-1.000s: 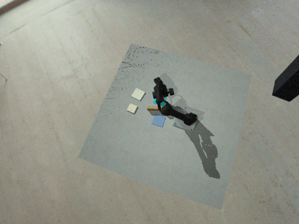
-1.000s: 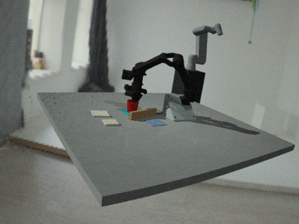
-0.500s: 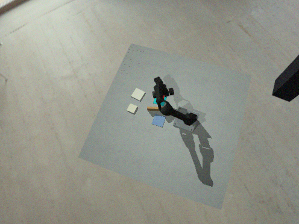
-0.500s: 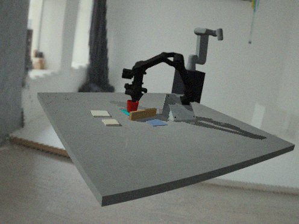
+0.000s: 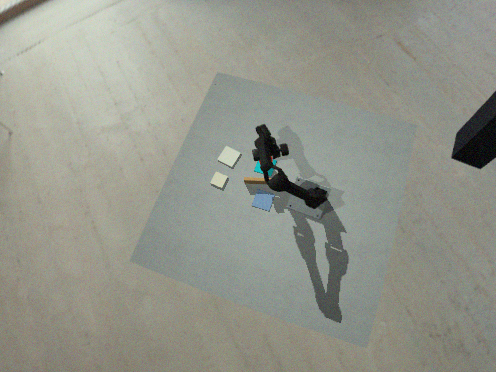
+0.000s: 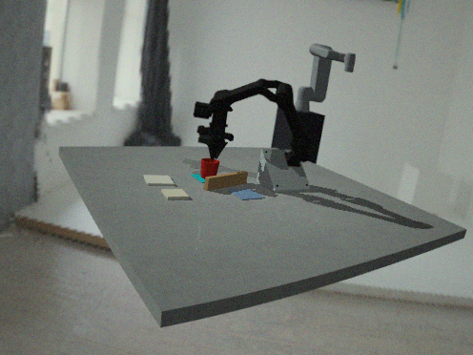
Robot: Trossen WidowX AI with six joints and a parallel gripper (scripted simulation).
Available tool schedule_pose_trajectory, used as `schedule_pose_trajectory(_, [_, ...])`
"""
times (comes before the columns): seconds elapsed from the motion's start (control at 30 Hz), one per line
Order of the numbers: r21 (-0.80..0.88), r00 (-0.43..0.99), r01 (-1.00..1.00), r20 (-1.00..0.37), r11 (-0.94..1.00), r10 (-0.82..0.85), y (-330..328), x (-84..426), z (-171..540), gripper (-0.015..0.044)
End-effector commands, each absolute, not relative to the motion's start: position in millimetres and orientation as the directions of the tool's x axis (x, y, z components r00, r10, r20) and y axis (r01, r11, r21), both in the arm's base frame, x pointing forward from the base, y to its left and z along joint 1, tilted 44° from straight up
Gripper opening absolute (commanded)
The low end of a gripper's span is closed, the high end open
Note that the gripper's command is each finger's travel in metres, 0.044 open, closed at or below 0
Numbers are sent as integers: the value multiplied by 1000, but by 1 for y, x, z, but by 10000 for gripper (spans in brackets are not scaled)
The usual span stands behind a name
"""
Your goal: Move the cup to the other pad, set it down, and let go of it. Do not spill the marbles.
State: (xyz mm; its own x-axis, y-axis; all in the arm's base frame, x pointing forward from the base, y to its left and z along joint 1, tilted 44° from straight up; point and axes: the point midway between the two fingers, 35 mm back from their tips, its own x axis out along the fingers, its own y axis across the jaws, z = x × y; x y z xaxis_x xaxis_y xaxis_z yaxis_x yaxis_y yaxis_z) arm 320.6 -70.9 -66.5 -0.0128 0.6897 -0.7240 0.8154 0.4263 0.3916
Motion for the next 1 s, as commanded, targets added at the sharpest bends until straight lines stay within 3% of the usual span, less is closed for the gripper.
schedule_pose_trajectory(0.0, [392,-12,813,-727,430,687,-76,321,-61,128])
schedule_pose_trajectory(0.27, [392,-12,814,-726,429,687,-83,321,-53,128])
schedule_pose_trajectory(0.67, [392,-11,816,-724,425,689,-85,321,-51,440])
schedule_pose_trajectory(0.97, [391,-12,815,-727,428,687,-109,323,-27,440])
